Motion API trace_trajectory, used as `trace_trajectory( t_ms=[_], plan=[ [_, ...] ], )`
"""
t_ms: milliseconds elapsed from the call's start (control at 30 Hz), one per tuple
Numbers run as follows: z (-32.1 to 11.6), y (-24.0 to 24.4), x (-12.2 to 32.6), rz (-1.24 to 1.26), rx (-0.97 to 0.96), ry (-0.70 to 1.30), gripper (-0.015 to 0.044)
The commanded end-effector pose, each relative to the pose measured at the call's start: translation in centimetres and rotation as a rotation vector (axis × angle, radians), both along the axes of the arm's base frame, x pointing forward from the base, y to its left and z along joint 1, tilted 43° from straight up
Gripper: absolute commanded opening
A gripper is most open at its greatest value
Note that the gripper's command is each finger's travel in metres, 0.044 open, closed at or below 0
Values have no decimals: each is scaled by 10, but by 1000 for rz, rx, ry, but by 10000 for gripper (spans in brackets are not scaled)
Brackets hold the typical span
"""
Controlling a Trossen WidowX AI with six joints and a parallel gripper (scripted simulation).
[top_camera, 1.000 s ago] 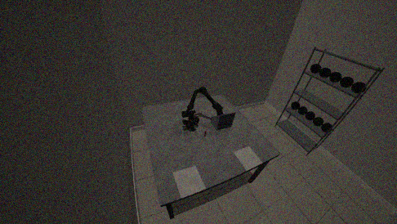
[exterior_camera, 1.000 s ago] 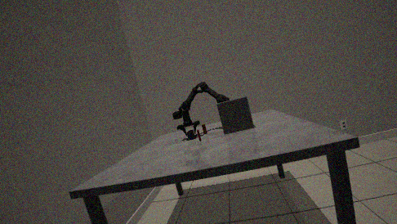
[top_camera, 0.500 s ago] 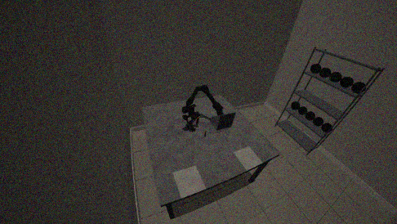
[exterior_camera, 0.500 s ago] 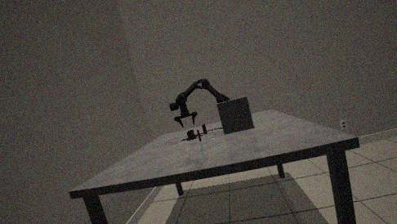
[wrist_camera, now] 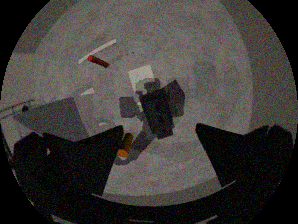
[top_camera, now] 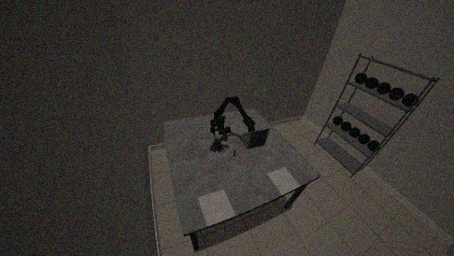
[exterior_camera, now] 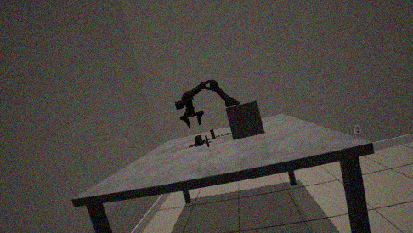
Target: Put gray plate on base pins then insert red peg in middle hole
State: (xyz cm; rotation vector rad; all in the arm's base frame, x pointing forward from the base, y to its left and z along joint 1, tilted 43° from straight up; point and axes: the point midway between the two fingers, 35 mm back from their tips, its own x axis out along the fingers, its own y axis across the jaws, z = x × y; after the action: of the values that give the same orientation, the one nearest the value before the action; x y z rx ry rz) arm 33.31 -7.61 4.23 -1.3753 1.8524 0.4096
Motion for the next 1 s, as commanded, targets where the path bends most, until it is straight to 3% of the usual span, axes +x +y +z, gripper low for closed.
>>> trace_trajectory(
  t_ms=[0,300,967],
  plan=[
    [-22,27,-8,-274,-28,-239,440],
    [-57,70,-26,-814,-101,-709,440],
    [-98,117,-65,-1501,-227,-1317,440]
  ],
)
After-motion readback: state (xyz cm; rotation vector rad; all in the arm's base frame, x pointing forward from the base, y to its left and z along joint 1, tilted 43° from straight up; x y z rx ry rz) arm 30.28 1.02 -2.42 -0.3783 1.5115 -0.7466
